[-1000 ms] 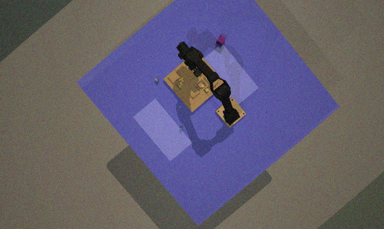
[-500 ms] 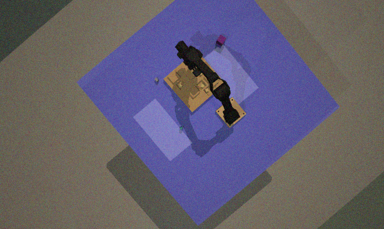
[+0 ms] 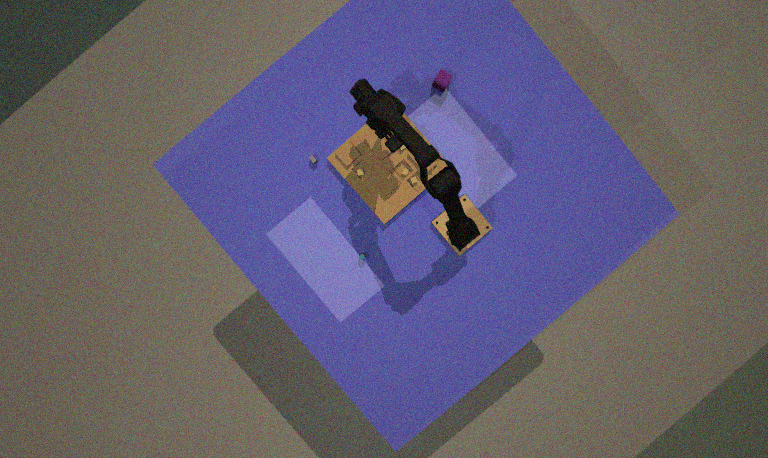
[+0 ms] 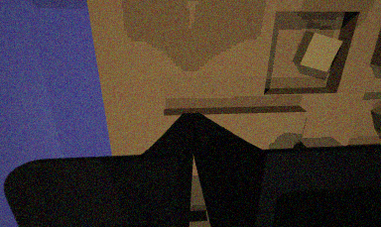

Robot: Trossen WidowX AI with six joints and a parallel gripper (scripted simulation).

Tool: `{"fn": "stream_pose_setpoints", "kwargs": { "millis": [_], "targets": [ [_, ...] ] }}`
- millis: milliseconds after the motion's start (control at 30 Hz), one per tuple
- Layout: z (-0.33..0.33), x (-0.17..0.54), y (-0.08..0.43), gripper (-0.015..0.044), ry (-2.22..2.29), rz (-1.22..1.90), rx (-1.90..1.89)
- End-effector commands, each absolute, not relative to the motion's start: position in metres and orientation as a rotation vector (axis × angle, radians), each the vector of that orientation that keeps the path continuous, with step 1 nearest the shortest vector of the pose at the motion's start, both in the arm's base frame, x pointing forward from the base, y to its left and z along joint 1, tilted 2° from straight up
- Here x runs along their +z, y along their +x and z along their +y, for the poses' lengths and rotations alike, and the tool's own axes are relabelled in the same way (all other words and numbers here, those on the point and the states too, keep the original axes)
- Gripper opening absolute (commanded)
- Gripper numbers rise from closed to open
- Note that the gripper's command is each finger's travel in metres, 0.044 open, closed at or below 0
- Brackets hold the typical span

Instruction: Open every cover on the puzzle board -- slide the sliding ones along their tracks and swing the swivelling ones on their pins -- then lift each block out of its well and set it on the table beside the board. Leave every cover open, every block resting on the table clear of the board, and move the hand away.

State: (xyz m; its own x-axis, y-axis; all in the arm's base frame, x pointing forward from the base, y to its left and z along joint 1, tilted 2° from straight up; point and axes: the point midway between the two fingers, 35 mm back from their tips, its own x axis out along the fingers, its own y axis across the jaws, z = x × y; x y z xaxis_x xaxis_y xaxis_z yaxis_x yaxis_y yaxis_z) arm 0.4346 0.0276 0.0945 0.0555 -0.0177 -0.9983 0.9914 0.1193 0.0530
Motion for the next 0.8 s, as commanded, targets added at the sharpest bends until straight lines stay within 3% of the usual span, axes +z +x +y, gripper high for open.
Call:
{"fn": "stream_pose_setpoints", "kwargs": {
  "millis": [0,333,767],
  "targets": [
    [0.028,0.101,0.435,0.0,1.138,1.205,-1.093],
    [0.028,0.107,0.431,0.0,1.08,1.236,-1.044],
    [0.03,0.122,0.377,0.0,0.058,1.516,-0.081]
  ]
}}
